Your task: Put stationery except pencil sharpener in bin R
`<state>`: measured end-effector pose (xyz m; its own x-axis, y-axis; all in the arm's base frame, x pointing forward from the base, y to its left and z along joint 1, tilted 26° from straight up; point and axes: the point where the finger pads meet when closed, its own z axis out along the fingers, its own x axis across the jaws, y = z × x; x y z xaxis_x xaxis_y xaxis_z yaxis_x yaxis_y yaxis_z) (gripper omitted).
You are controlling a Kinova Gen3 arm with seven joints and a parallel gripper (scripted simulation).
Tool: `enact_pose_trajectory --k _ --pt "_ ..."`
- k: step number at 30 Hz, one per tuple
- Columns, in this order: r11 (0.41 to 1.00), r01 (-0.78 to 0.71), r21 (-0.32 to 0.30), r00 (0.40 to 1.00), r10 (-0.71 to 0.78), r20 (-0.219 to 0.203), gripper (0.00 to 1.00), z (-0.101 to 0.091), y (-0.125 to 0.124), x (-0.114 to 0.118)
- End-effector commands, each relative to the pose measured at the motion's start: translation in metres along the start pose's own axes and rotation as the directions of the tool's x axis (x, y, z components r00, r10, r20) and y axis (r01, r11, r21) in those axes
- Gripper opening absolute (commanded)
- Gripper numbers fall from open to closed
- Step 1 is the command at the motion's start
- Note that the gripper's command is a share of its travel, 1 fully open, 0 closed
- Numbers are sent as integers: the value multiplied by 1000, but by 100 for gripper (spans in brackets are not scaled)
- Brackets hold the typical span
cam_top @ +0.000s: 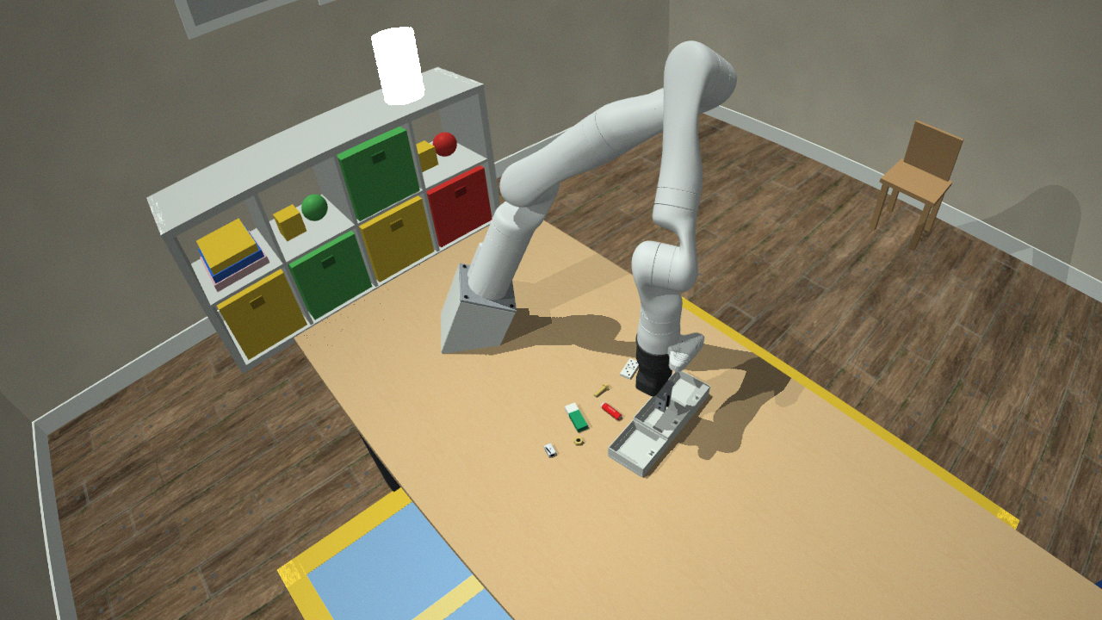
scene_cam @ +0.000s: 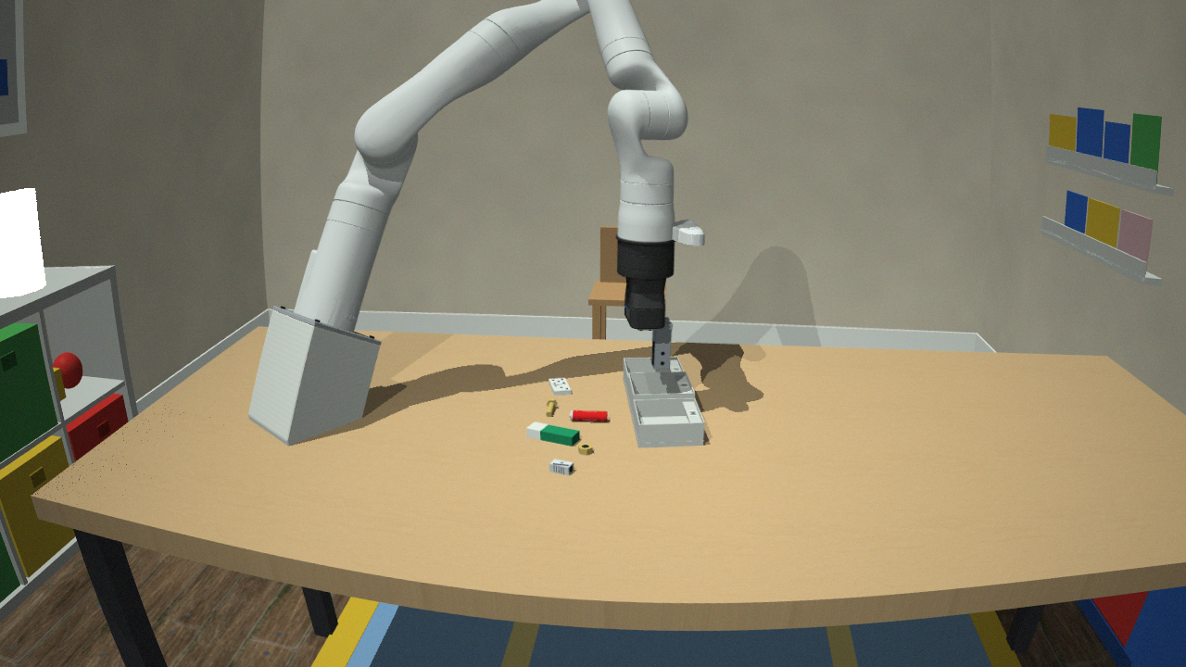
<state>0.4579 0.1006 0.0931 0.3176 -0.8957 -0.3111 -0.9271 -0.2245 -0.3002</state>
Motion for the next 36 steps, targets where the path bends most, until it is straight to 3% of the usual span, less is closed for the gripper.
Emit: enact_pose_trajectory --k 1,7,25,36 --pt "1000 -1 9 1000 1 4 31 -8 -4 -4" --pt "1000 -3 9 1000 3 -5 31 -7 -4 -6" --pt "1000 -1 12 1000 1 -5 31 -7 -9 -85" --pt "1000 4 13 1000 -4 0 31 -2 -9 -87"
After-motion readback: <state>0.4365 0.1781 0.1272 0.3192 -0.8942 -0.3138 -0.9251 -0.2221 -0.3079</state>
